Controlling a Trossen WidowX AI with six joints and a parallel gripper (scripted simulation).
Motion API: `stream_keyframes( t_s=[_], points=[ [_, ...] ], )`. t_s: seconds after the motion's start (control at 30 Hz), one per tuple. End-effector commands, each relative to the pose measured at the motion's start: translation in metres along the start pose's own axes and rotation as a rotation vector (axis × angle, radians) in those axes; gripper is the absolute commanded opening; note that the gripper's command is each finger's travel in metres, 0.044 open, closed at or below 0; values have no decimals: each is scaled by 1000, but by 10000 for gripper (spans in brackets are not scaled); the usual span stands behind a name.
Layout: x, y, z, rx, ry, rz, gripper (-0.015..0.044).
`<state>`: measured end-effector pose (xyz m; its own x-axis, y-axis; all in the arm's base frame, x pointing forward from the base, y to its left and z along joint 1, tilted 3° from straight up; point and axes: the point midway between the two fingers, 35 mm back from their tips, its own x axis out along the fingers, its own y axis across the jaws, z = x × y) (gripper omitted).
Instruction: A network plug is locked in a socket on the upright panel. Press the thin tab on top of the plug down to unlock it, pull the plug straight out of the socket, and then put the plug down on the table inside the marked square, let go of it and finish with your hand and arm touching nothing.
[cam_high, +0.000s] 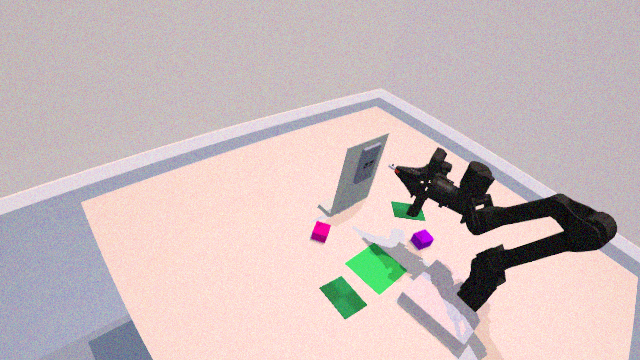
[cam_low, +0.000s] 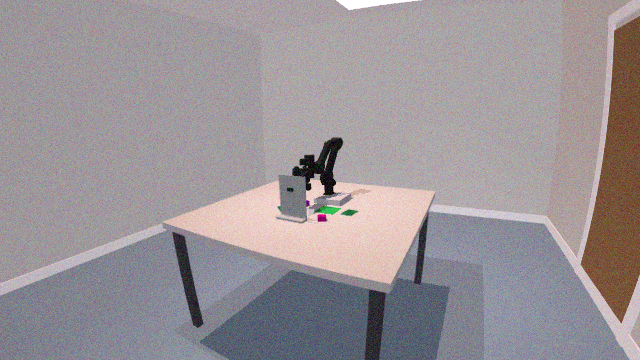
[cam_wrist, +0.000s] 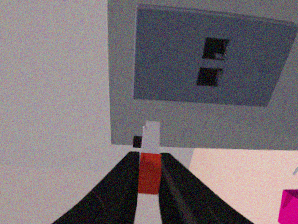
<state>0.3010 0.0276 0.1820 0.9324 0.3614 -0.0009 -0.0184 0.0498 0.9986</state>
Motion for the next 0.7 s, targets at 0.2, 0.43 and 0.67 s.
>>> stream_keyframes(
  t_s=[0.2,0.43,0.67],
  points=[
    [-6,10,-3,1,-3,0,0],
    [3,-5,-10,-38,40,-100,0],
    [11,-24,-21,-95,108,-224,0]
  ],
)
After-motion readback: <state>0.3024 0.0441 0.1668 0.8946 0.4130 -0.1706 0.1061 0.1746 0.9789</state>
